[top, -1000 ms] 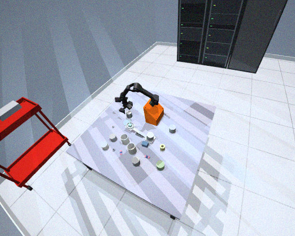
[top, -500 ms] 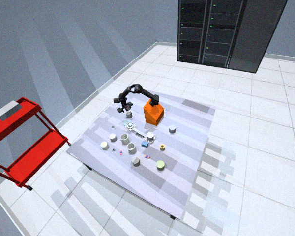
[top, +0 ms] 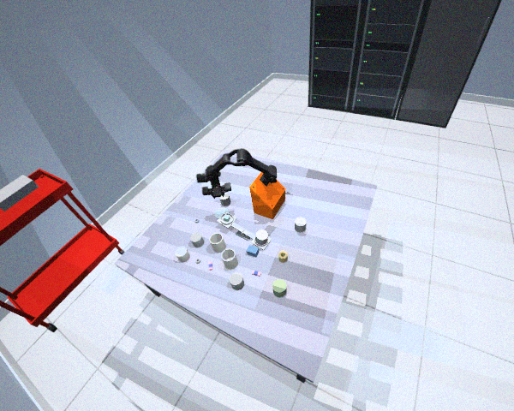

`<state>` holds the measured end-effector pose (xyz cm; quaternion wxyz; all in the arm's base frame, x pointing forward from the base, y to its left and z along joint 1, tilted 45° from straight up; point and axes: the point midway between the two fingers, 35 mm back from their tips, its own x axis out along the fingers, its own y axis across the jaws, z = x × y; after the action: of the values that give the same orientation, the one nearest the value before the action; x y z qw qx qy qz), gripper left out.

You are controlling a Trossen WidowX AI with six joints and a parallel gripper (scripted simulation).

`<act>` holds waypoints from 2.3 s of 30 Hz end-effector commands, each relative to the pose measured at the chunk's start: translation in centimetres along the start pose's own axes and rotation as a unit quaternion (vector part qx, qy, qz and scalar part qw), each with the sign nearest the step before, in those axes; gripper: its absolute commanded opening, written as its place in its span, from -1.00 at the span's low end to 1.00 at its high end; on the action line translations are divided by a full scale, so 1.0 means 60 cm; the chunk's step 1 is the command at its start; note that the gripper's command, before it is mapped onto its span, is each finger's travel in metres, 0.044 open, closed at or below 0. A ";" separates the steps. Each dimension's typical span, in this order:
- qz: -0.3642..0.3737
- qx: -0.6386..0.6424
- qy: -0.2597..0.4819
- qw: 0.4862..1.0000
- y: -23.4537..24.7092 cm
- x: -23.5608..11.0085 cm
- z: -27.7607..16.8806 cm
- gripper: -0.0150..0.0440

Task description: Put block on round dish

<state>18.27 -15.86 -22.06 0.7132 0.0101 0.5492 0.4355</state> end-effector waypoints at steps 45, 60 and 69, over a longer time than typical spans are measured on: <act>0.032 0.744 -0.008 0.667 0.032 -0.049 0.235 0.39; 0.043 0.852 0.002 0.522 0.053 -0.054 0.285 0.39; 0.044 0.852 0.002 0.522 0.054 -0.029 0.287 0.39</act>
<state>30.03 -7.85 -11.72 0.3517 0.6346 0.6560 -0.2078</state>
